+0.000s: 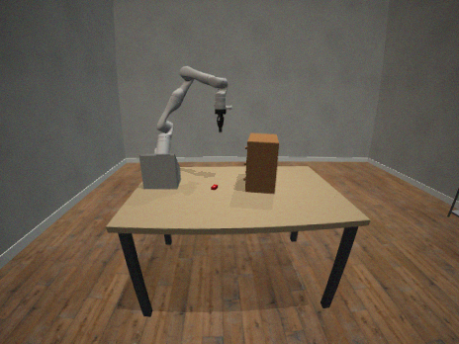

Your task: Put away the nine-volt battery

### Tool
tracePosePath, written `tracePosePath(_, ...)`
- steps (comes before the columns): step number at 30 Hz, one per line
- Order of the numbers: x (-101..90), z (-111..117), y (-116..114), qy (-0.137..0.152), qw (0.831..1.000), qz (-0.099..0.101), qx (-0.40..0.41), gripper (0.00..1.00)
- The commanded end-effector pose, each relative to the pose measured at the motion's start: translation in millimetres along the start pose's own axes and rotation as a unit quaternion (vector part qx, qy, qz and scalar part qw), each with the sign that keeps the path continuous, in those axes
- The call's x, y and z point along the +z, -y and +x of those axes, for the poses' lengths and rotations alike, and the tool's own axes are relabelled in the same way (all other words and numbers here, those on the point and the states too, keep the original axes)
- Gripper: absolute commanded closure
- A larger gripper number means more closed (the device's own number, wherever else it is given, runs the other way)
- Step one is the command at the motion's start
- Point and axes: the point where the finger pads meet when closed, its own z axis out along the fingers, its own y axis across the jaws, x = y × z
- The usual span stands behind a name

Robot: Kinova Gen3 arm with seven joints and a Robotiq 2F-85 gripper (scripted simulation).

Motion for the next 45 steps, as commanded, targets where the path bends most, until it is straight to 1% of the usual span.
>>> tracePosePath(1, -0.4, 0, 0, -0.002, 1.000, 0.000, 0.000, 1.00)
tracePosePath(10, 2.3, 3, 0, -0.012, 1.000, 0.000, 0.000, 1.00)
tracePosePath(16, 7.4, 7, 0, -0.032, 0.999, 0.000, 0.000, 1.00)
tracePosePath(21, 13.8, 12, 0, -0.058, 0.998, 0.000, 0.000, 1.00)
tracePosePath(23, 13.8, 12, 0, -0.058, 0.998, 0.000, 0.000, 1.00)
tracePosePath(30, 26.2, 22, 0, -0.106, 0.994, 0.000, 0.000, 1.00)
tracePosePath(38, 43.7, 36, 0, -0.175, 0.985, 0.000, 0.000, 1.00)
tracePosePath(40, 43.7, 36, 0, -0.175, 0.985, 0.000, 0.000, 1.00)
tracePosePath(45, 55.5, 45, 0, -0.220, 0.975, 0.000, 0.000, 1.00)
